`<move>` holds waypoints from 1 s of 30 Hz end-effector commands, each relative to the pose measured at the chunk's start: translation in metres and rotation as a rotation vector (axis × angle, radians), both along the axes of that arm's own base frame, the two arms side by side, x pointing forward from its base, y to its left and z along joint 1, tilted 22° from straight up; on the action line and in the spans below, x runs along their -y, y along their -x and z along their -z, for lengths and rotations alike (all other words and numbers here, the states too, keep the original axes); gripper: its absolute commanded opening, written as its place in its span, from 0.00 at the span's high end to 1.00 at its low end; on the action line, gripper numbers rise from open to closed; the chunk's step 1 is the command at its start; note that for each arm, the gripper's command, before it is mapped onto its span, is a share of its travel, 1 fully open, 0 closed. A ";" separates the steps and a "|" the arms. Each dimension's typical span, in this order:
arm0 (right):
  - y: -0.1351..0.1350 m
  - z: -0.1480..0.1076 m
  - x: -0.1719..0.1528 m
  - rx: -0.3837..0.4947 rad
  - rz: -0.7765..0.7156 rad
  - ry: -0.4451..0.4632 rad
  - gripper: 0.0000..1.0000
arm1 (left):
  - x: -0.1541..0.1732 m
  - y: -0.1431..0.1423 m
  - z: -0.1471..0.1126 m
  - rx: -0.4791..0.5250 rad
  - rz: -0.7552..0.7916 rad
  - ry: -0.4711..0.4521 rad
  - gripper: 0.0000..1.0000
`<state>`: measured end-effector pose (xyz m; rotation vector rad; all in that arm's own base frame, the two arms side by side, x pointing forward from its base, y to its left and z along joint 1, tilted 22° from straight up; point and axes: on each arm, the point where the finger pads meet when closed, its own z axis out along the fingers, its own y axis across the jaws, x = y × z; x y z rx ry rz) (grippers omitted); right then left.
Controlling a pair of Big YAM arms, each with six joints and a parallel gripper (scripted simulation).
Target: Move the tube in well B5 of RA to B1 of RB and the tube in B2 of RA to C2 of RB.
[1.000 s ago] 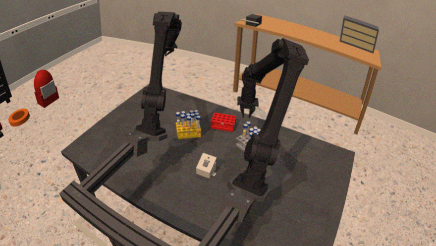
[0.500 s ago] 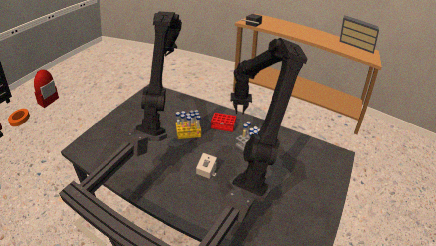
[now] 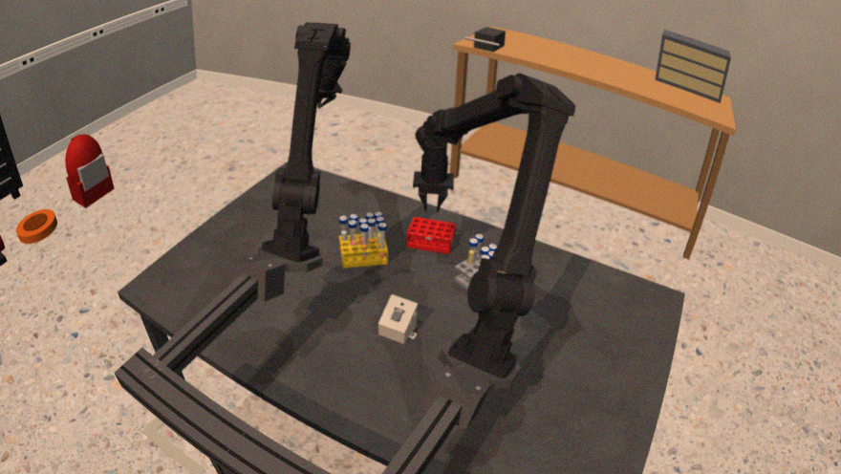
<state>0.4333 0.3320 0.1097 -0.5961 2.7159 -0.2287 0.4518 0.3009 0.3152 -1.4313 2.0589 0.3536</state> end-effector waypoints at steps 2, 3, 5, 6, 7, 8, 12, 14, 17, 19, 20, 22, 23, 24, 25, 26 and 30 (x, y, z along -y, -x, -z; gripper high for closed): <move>-0.005 -0.011 -0.044 0.018 0.013 -0.027 0.70 | -0.003 -0.004 -0.020 0.035 -0.001 -0.019 0.70; -0.005 -0.011 -0.044 0.018 0.013 -0.028 0.70 | -0.003 -0.004 -0.020 0.035 -0.001 -0.019 0.70; -0.016 -0.018 -0.026 0.025 0.043 -0.037 0.70 | -0.003 -0.004 -0.020 0.035 -0.001 -0.019 0.70; -0.016 -0.018 -0.026 0.025 0.043 -0.037 0.70 | -0.003 -0.004 -0.020 0.035 -0.001 -0.019 0.70; -0.002 -0.014 -0.007 0.011 0.042 -0.024 0.70 | -0.003 -0.004 -0.020 0.035 -0.001 -0.019 0.70; -0.004 -0.016 -0.004 0.022 0.022 -0.030 0.70 | -0.003 -0.004 -0.020 0.035 -0.001 -0.019 0.70; -0.002 -0.017 0.020 0.025 0.021 -0.033 0.70 | -0.003 -0.004 -0.020 0.035 -0.001 -0.019 0.70; -0.001 -0.017 0.032 0.026 0.021 -0.032 0.70 | -0.003 -0.004 -0.020 0.035 -0.001 -0.019 0.70; 0.002 -0.017 0.048 0.026 0.021 -0.031 0.70 | -0.003 -0.004 -0.020 0.035 -0.001 -0.019 0.70; 0.004 -0.016 0.058 0.026 0.021 -0.030 0.70 | -0.003 -0.004 -0.020 0.035 -0.001 -0.019 0.70; 0.005 -0.016 0.063 0.026 0.021 -0.030 0.70 | -0.003 -0.004 -0.020 0.035 -0.001 -0.019 0.70; 0.006 -0.015 0.068 0.026 0.021 -0.030 0.70 | -0.003 -0.004 -0.020 0.035 -0.001 -0.019 0.70; 0.006 -0.015 0.068 0.026 0.021 -0.030 0.70 | -0.003 -0.004 -0.020 0.035 -0.001 -0.019 0.70; 0.007 -0.013 0.072 0.022 0.020 -0.026 0.70 | -0.003 -0.004 -0.020 0.035 -0.001 -0.019 0.70; 0.007 -0.015 0.077 0.026 0.021 -0.029 0.70 | -0.003 -0.004 -0.020 0.035 -0.001 -0.019 0.70; 0.008 -0.014 0.082 0.026 0.021 -0.029 0.70 | -0.003 -0.004 -0.020 0.035 -0.001 -0.019 0.70; 0.011 -0.014 0.103 0.027 0.021 -0.028 0.70 | -0.003 -0.004 -0.020 0.035 -0.001 -0.019 0.70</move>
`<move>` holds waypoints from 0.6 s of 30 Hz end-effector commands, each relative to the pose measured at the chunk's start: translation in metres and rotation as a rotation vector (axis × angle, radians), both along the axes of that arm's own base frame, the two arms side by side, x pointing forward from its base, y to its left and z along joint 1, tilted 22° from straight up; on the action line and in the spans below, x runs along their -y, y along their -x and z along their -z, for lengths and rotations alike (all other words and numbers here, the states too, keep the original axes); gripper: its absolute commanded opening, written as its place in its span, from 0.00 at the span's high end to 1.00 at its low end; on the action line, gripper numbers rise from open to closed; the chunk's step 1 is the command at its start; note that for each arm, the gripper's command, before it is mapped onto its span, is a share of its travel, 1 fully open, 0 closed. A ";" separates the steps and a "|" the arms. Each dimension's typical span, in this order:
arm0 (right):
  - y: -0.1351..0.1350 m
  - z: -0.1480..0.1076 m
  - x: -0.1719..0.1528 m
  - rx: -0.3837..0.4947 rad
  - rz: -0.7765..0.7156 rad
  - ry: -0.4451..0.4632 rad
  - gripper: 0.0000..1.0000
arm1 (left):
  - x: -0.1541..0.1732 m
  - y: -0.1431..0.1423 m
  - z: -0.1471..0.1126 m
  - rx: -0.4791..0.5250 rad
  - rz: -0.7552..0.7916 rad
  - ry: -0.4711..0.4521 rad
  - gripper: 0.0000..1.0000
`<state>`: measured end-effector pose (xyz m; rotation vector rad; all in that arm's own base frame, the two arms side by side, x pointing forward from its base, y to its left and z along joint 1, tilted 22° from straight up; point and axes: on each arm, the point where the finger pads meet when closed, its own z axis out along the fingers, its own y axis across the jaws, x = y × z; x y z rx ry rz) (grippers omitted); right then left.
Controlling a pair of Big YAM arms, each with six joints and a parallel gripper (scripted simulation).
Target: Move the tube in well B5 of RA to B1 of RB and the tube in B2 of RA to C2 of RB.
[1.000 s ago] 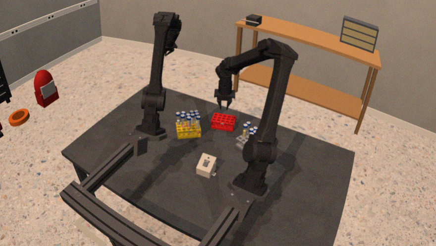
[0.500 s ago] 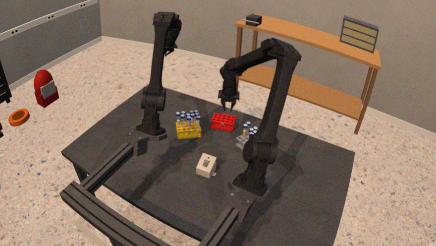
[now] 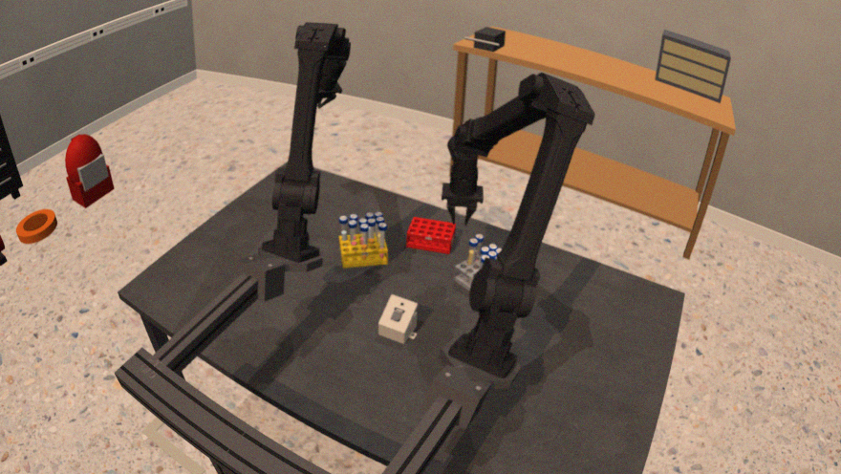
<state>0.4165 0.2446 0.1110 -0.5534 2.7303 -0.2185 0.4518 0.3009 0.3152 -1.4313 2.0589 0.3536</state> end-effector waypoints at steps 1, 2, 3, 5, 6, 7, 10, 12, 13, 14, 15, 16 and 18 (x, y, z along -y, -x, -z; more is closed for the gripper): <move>-0.005 -0.013 0.021 0.032 -0.009 -0.015 0.70 | -0.003 -0.004 -0.020 0.035 -0.001 -0.019 0.70; -0.004 -0.013 0.026 0.032 -0.009 -0.014 0.70 | -0.003 -0.004 -0.020 0.035 -0.001 -0.019 0.70; -0.004 -0.014 0.031 0.032 -0.009 -0.014 0.70 | -0.003 -0.004 -0.020 0.035 -0.001 -0.019 0.70; -0.003 -0.014 0.041 0.032 -0.009 -0.013 0.70 | -0.003 -0.004 -0.020 0.035 -0.001 -0.019 0.70; -0.002 -0.015 0.046 0.032 -0.009 -0.013 0.70 | -0.003 -0.004 -0.020 0.035 -0.001 -0.019 0.70; -0.001 -0.015 0.051 0.032 -0.009 -0.013 0.70 | -0.003 -0.004 -0.020 0.035 -0.001 -0.019 0.70; -0.001 -0.015 0.056 0.033 -0.009 -0.012 0.70 | -0.003 -0.004 -0.020 0.035 -0.001 -0.019 0.70; 0.001 -0.014 0.065 0.033 -0.009 -0.012 0.70 | -0.003 -0.004 -0.020 0.035 -0.001 -0.019 0.70; 0.002 -0.014 0.070 0.033 -0.009 -0.011 0.70 | -0.003 -0.004 -0.020 0.035 -0.001 -0.019 0.70; 0.003 -0.014 0.075 0.033 -0.009 -0.011 0.70 | -0.003 -0.004 -0.020 0.035 -0.001 -0.019 0.70; 0.004 -0.014 0.080 0.033 -0.009 -0.011 0.70 | -0.003 -0.004 -0.020 0.035 -0.001 -0.019 0.70; 0.005 -0.013 0.085 0.033 -0.009 -0.010 0.70 | -0.003 -0.004 -0.020 0.035 -0.001 -0.019 0.70; 0.006 -0.013 0.096 0.033 -0.009 -0.009 0.70 | -0.003 -0.004 -0.020 0.035 -0.001 -0.019 0.70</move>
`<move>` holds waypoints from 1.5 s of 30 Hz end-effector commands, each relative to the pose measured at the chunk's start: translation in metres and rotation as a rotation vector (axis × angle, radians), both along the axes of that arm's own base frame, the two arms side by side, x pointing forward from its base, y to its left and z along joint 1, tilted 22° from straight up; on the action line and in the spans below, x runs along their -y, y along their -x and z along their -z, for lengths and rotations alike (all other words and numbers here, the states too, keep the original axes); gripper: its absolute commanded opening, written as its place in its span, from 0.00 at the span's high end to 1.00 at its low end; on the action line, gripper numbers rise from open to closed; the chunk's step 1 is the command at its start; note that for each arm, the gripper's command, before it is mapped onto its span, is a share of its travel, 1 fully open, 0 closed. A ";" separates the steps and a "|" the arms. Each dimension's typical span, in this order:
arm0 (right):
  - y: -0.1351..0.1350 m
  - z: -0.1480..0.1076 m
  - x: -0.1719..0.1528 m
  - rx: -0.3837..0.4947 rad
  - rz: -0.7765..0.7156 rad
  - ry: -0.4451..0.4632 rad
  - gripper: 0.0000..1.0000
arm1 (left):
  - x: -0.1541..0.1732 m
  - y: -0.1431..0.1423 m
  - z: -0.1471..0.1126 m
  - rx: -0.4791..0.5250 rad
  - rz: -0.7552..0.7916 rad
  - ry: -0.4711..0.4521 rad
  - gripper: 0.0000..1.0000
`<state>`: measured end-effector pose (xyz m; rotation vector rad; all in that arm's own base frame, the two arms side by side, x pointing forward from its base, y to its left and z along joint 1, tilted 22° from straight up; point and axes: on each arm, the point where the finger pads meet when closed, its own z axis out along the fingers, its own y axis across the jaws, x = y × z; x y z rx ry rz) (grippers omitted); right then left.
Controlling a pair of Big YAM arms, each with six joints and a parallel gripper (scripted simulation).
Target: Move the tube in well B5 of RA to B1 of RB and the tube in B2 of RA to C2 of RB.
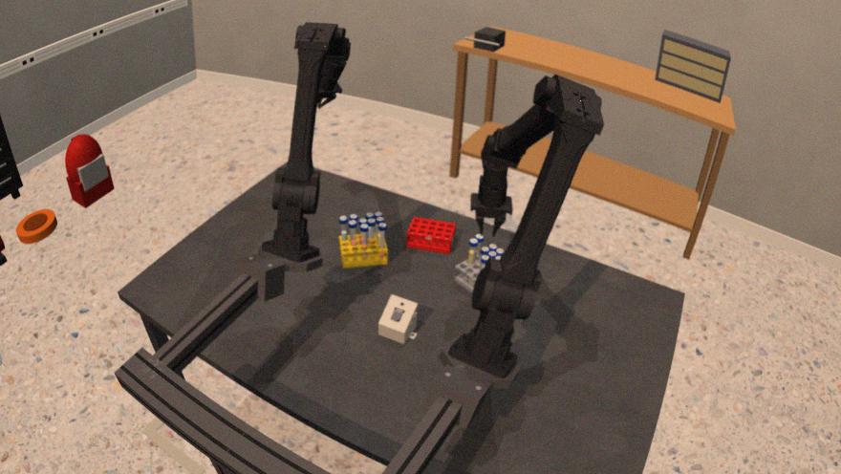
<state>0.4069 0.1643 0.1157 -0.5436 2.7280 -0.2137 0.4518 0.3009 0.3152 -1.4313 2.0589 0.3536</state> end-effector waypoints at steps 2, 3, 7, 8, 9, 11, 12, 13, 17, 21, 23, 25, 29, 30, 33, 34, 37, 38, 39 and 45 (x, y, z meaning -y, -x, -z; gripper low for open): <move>-0.002 -0.009 0.026 0.029 -0.015 -0.003 0.70 | -0.003 -0.004 -0.020 0.035 -0.001 -0.019 0.70; -0.002 -0.009 0.031 0.030 -0.015 -0.003 0.70 | -0.003 -0.004 -0.020 0.035 -0.001 -0.019 0.70; 0.001 -0.010 0.050 0.030 -0.015 -0.001 0.70 | -0.003 -0.004 -0.020 0.035 -0.001 -0.019 0.70; 0.001 -0.010 0.050 0.030 -0.015 -0.001 0.70 | -0.003 -0.004 -0.020 0.035 -0.001 -0.019 0.70; 0.001 -0.010 0.050 0.030 -0.015 -0.001 0.70 | -0.003 -0.004 -0.020 0.035 -0.001 -0.019 0.70; 0.002 -0.010 0.057 0.030 -0.015 -0.001 0.70 | -0.003 -0.004 -0.020 0.035 -0.001 -0.019 0.70; 0.003 -0.002 0.054 0.011 -0.021 0.006 0.70 | -0.003 -0.004 -0.020 0.035 -0.001 -0.019 0.70; 0.005 0.004 0.045 -0.003 -0.040 0.012 0.70 | -0.003 -0.004 -0.020 0.035 -0.001 -0.019 0.70; 0.001 -0.001 0.041 0.011 -0.039 0.010 0.70 | -0.003 -0.004 -0.020 0.035 -0.001 -0.019 0.70; -0.010 -0.014 0.038 0.037 -0.016 -0.006 0.70 | -0.003 -0.004 -0.020 0.035 -0.001 -0.019 0.70; -0.013 -0.016 0.037 0.040 -0.011 -0.008 0.70 | -0.003 -0.004 -0.020 0.035 -0.001 -0.019 0.70; -0.012 -0.016 0.035 0.038 -0.014 -0.008 0.70 | -0.003 -0.004 -0.020 0.035 -0.001 -0.019 0.70; -0.015 -0.013 0.034 0.043 -0.019 -0.008 0.70 | -0.003 -0.004 -0.020 0.035 -0.001 -0.019 0.70; -0.017 -0.012 0.035 0.042 -0.018 -0.007 0.70 | -0.003 -0.004 -0.020 0.035 -0.001 -0.019 0.70; -0.017 -0.002 0.040 0.032 -0.016 -0.001 0.70 | -0.003 -0.004 -0.020 0.035 -0.001 -0.019 0.70; -0.015 0.004 0.042 0.025 -0.016 0.002 0.70 | -0.003 -0.004 -0.020 0.035 -0.001 -0.019 0.70; -0.009 0.019 0.048 0.001 -0.014 0.012 0.70 | -0.003 -0.004 -0.020 0.035 -0.001 -0.019 0.70; -0.008 0.023 0.049 -0.003 -0.014 0.013 0.70 | -0.003 -0.004 -0.020 0.035 -0.001 -0.019 0.70; -0.008 0.024 0.049 -0.003 -0.015 0.013 0.70 | -0.003 -0.004 -0.020 0.035 -0.001 -0.019 0.70; -0.010 0.030 0.046 -0.002 -0.024 0.012 0.70 | -0.003 -0.004 -0.020 0.035 -0.001 -0.019 0.70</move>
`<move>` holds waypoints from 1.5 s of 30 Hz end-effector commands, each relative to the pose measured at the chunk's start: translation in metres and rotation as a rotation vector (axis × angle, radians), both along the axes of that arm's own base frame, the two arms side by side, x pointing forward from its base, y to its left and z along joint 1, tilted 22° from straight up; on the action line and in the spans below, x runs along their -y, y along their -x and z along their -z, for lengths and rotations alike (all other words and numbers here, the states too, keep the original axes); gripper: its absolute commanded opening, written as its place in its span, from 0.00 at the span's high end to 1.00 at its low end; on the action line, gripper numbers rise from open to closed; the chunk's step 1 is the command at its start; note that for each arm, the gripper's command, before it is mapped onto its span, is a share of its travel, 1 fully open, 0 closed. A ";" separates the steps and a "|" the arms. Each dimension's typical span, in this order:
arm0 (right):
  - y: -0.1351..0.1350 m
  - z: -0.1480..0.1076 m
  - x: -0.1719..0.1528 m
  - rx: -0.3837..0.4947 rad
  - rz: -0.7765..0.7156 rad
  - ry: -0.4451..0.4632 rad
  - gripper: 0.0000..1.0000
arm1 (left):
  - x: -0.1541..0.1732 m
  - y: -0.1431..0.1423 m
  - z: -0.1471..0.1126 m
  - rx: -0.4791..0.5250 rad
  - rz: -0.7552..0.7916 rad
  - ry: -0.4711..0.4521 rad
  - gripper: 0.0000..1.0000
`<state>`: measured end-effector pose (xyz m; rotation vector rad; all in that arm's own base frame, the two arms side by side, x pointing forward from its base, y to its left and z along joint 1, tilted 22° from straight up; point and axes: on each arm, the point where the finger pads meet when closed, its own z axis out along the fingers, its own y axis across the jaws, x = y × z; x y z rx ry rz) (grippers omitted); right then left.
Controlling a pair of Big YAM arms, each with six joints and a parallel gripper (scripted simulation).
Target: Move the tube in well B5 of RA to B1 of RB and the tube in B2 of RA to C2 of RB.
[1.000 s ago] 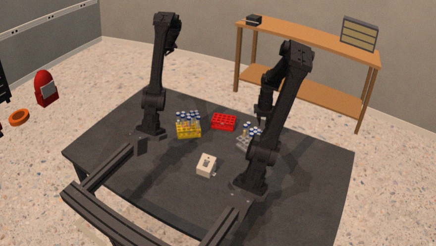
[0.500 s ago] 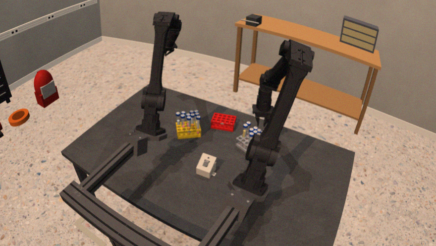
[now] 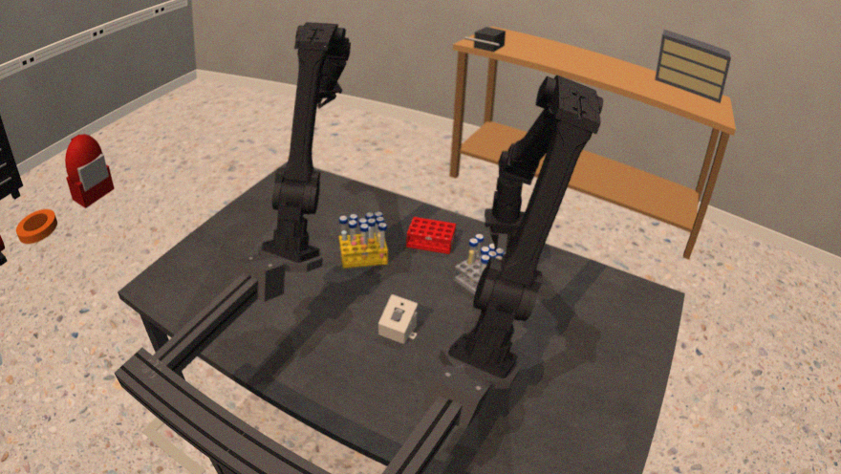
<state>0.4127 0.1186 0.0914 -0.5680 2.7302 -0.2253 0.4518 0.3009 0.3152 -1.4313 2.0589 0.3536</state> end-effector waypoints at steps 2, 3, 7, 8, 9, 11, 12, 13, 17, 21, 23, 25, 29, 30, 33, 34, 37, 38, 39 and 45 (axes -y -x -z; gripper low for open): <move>-0.006 0.010 0.003 0.003 -0.002 0.000 0.70 | -0.003 -0.004 -0.020 0.035 -0.001 -0.019 0.70; -0.006 0.011 0.004 0.003 -0.001 0.000 0.70 | -0.003 -0.004 -0.020 0.035 -0.001 -0.019 0.70; -0.008 0.019 0.005 0.003 -0.001 0.000 0.70 | -0.003 -0.004 -0.020 0.035 -0.001 -0.019 0.70; -0.009 0.020 0.005 0.003 -0.001 0.000 0.70 | -0.003 -0.004 -0.020 0.035 -0.001 -0.019 0.70; -0.009 0.022 0.004 0.003 -0.003 0.000 0.70 | -0.003 -0.004 -0.020 0.035 -0.001 -0.019 0.70; -0.010 0.026 0.004 0.003 -0.004 0.000 0.70 | -0.003 -0.004 -0.020 0.035 -0.001 -0.019 0.70; -0.011 0.027 0.005 0.003 -0.001 0.000 0.70 | -0.003 -0.004 -0.020 0.035 -0.001 -0.019 0.70; -0.012 0.029 0.006 0.003 0.000 0.000 0.70 | -0.003 -0.004 -0.020 0.035 -0.001 -0.019 0.70; -0.023 0.003 -0.002 0.060 -0.007 -0.021 0.70 | -0.003 -0.004 -0.020 0.035 -0.001 -0.019 0.70; -0.025 0.013 -0.002 0.039 -0.006 -0.013 0.70 | -0.003 -0.004 -0.020 0.035 -0.001 -0.019 0.70; -0.026 0.016 -0.002 0.034 -0.005 -0.011 0.70 | -0.003 -0.004 -0.020 0.035 -0.001 -0.019 0.70; -0.027 0.016 -0.001 0.035 -0.003 -0.011 0.70 | -0.003 -0.004 -0.020 0.035 -0.001 -0.019 0.70; -0.029 0.014 0.000 0.041 0.000 -0.014 0.70 | -0.003 -0.004 -0.020 0.035 -0.001 -0.019 0.70; -0.030 0.014 -0.001 0.043 -0.001 -0.014 0.70 | -0.003 -0.004 -0.020 0.035 -0.001 -0.019 0.70; -0.030 0.014 -0.003 0.042 -0.004 -0.015 0.70 | -0.003 -0.004 -0.020 0.035 -0.001 -0.019 0.70; -0.030 0.016 -0.003 0.039 -0.004 -0.014 0.70 | -0.003 -0.004 -0.020 0.035 -0.001 -0.019 0.70; -0.031 0.017 -0.002 0.040 -0.003 -0.013 0.70 | -0.003 -0.004 -0.020 0.035 -0.001 -0.019 0.70; -0.031 0.017 -0.001 0.040 -0.002 -0.013 0.70 | -0.003 -0.004 -0.020 0.035 -0.001 -0.019 0.70; -0.032 0.017 -0.001 0.040 -0.001 -0.013 0.70 | -0.003 -0.004 -0.020 0.035 -0.001 -0.019 0.70; -0.033 0.018 -0.002 0.041 -0.003 -0.014 0.70 | -0.003 -0.004 -0.020 0.035 -0.001 -0.019 0.70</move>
